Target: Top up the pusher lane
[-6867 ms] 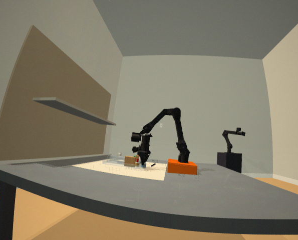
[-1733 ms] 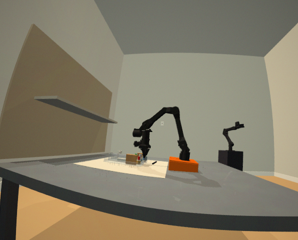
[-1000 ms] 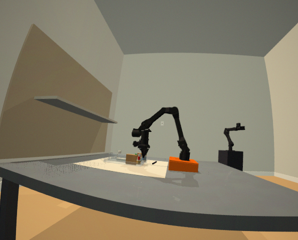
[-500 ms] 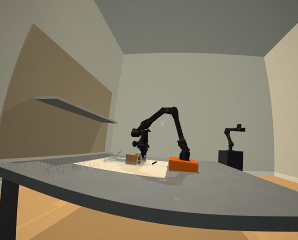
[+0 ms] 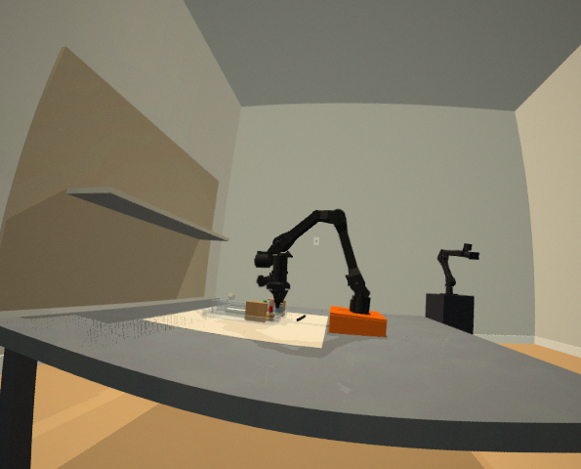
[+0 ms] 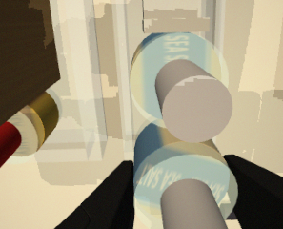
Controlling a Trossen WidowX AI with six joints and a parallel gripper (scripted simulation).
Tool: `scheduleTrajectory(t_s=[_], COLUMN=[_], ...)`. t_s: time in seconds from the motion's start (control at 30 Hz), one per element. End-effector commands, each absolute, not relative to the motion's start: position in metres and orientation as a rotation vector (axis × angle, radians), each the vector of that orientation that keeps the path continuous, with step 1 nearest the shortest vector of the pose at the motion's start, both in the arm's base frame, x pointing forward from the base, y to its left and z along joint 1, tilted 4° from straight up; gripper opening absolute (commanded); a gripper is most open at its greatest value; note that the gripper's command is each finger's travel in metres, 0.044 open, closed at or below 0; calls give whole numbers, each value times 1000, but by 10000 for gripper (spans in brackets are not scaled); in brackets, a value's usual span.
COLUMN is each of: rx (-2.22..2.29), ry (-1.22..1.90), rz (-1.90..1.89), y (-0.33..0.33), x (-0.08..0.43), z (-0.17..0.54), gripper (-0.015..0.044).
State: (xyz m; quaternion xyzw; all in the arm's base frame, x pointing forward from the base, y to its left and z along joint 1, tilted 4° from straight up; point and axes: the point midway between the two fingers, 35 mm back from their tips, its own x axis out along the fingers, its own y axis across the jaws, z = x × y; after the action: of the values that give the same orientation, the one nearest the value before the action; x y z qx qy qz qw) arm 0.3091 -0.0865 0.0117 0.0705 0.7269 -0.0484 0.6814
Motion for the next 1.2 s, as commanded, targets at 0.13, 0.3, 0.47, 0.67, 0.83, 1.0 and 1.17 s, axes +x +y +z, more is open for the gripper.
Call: scheduleTrajectory(t_s=[0.13,0.3,0.47,0.67,0.83,1.0,1.17], rx=[155,155,155,155,155,155,155], ry=[1596,1596,1596,1596,1596,1596,1596], rz=[-117,-117,-117,-117,-117,-117,-117], y=[-89,-89,-90,-90,-90,-90,-90], x=[323,324,326,328,329,330,330], z=[17,18,18,18,19,19,18], gripper=[0,0,0,0,0,0,0])
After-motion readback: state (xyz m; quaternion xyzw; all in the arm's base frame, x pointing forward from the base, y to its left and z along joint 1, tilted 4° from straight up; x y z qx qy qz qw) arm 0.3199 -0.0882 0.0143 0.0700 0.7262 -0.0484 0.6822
